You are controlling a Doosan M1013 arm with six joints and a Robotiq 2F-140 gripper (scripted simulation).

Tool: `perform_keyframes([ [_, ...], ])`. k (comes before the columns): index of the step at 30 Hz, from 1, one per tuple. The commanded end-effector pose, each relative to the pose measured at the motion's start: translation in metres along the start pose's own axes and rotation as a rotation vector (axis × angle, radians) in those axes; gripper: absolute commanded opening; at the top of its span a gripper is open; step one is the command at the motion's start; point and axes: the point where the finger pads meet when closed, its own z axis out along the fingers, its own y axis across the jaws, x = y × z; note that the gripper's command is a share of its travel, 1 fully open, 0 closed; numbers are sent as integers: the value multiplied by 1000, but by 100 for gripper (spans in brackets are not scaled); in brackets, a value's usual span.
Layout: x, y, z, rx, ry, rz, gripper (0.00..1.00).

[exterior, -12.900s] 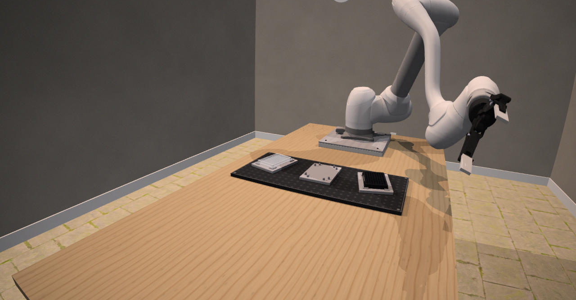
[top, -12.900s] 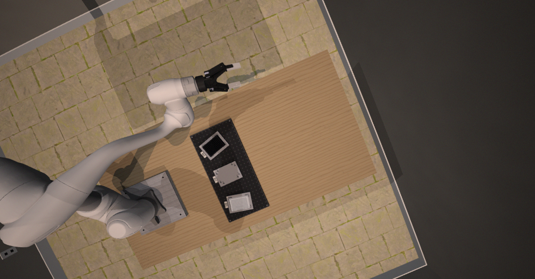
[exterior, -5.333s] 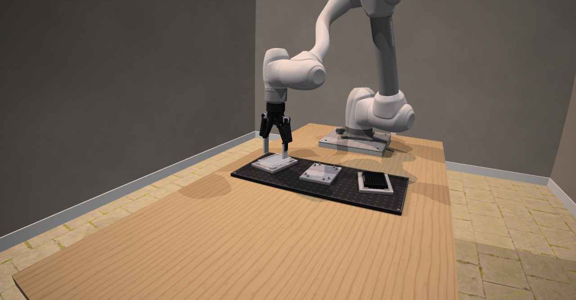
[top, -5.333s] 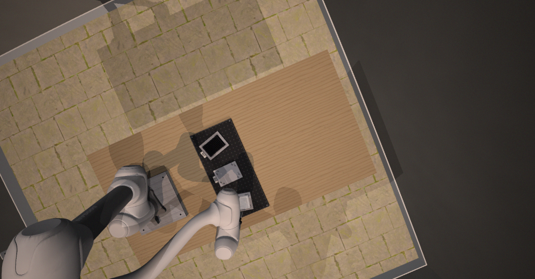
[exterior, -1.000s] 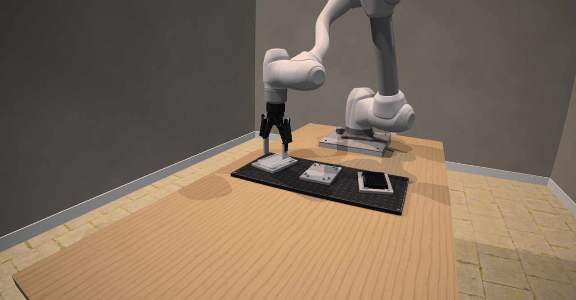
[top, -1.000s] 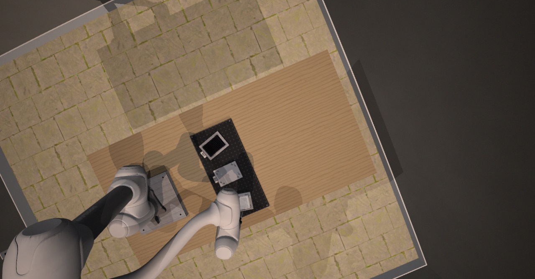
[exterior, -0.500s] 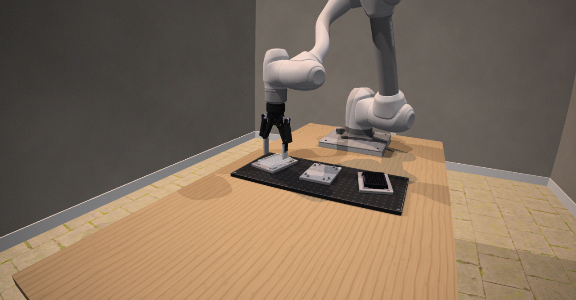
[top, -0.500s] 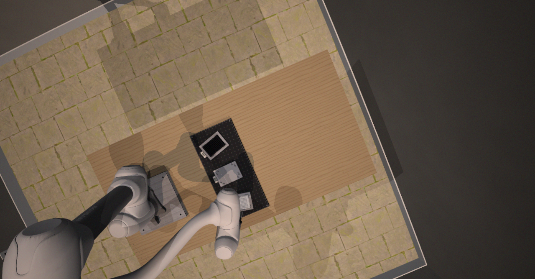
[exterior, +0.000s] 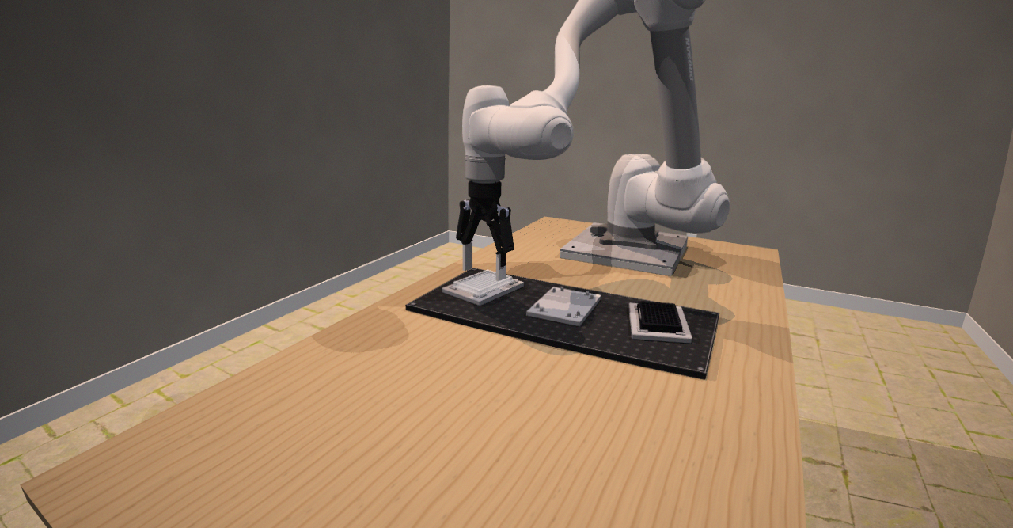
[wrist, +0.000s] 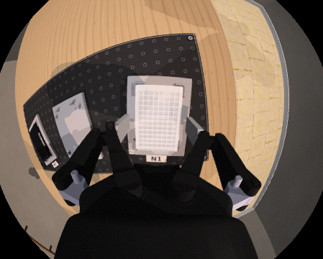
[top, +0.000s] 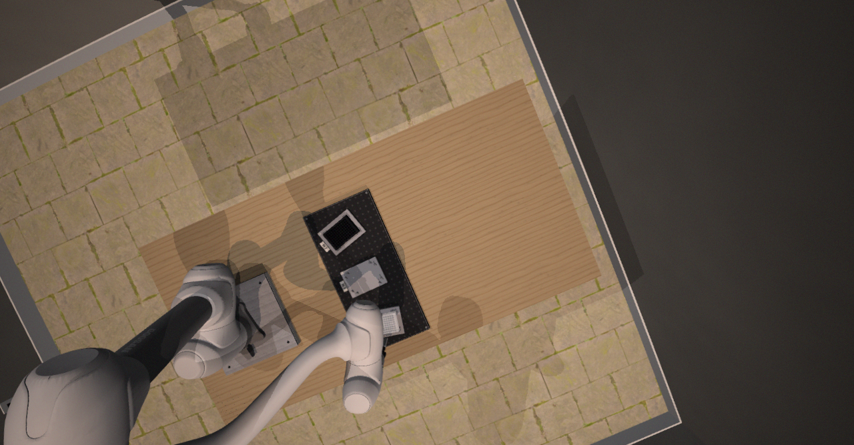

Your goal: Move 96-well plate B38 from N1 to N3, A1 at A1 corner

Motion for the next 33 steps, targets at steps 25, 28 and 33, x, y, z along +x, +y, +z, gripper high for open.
perform_keyframes([
  [25, 0, 0, 6, 0, 0, 0, 66],
  [28, 0, 0, 7, 0, 0, 0, 66],
  [33, 0, 0, 9, 0, 0, 0, 66],
])
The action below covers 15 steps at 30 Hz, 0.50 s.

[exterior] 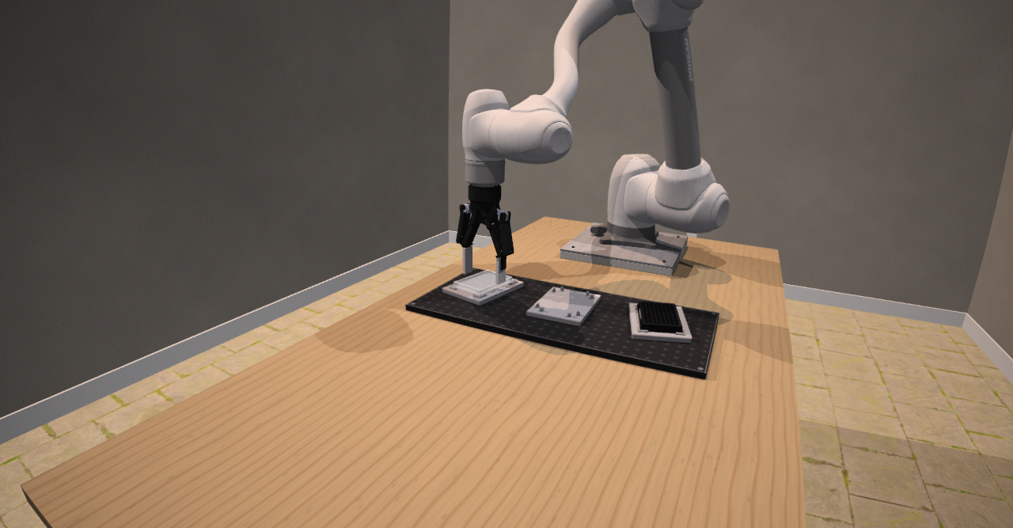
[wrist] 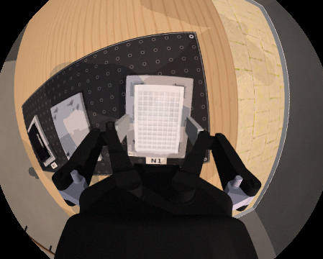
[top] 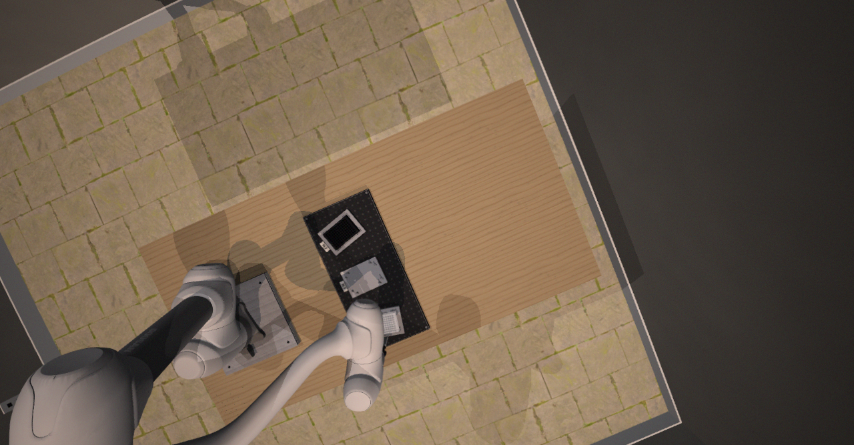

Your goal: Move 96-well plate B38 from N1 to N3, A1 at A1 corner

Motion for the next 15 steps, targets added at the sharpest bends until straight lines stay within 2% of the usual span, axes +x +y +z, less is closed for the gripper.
perform_keyframes([
  [1, 0, 0, 2, 0, 0, 0, 66],
  [15, 0, 0, 7, 0, 0, 0, 66],
])
